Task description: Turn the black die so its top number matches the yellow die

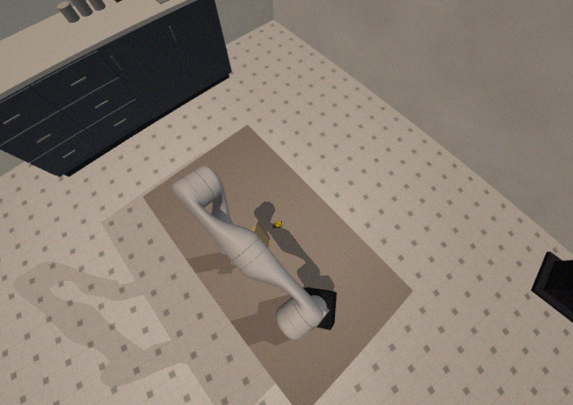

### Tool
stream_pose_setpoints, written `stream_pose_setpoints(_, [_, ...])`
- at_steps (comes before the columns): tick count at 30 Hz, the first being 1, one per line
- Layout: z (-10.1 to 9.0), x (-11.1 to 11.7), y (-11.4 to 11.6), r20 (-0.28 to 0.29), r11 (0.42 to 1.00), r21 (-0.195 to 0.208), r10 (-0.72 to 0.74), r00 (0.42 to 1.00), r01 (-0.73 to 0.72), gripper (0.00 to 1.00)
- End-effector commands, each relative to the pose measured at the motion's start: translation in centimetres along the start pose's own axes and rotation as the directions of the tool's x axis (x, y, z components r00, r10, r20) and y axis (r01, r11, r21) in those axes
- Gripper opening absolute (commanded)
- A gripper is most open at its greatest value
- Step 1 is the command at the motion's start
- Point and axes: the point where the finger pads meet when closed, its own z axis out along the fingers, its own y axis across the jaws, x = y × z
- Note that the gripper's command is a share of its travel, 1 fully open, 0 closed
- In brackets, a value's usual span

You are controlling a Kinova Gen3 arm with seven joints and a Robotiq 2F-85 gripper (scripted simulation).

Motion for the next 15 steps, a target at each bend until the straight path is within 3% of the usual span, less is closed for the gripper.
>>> stream_pose_setpoints(1, [0.0, -0.6, 1.3, 0.001, 1.000, -0.008, -0.028, 1.000, 0.028, 1.00])
stream_pose_setpoints(8, [0.0, -1.6, 3.4, 0.001, 1.000, -0.008, -0.028, 1.000, 0.028, 1.00])
stream_pose_setpoints(15, [0.0, -1.8, 4.0, 0.001, 1.000, -0.008, -0.028, 1.000, 0.028, 1.00])
